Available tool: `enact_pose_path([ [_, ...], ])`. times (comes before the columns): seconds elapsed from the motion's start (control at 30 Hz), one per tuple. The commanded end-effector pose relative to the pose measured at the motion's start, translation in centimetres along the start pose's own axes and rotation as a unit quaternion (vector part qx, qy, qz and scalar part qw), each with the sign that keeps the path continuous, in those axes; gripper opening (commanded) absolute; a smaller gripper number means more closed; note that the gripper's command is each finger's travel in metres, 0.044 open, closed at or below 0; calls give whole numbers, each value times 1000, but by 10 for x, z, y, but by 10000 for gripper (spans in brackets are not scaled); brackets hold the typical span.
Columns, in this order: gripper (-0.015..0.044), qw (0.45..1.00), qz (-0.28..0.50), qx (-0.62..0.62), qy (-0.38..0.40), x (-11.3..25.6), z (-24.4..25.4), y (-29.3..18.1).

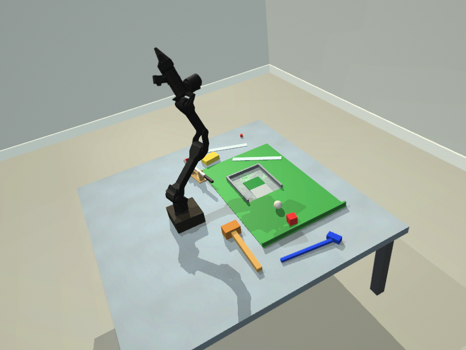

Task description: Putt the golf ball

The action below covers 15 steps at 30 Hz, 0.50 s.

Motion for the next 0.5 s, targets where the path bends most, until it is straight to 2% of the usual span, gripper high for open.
enact_pose_path([
  [0.0,426,1000,-2,2,-3,-1,-1,2],
  [0.03,440,1000,-10,8,-12,-2,-4,7],
  [0.23,440,986,-73,80,-128,-8,-44,65],
  [0.47,440,939,-88,154,-294,13,-109,117],
])
Point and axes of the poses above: the point midway between the two fingers, 35 mm back from their tips, its own x axis back along the fingers, its own z axis across the jaws, y = z × x, the point moved 4 cm from there along x, back along the fingers, and after that the axes turned 6 degrees about x, right-handed, at the moved point
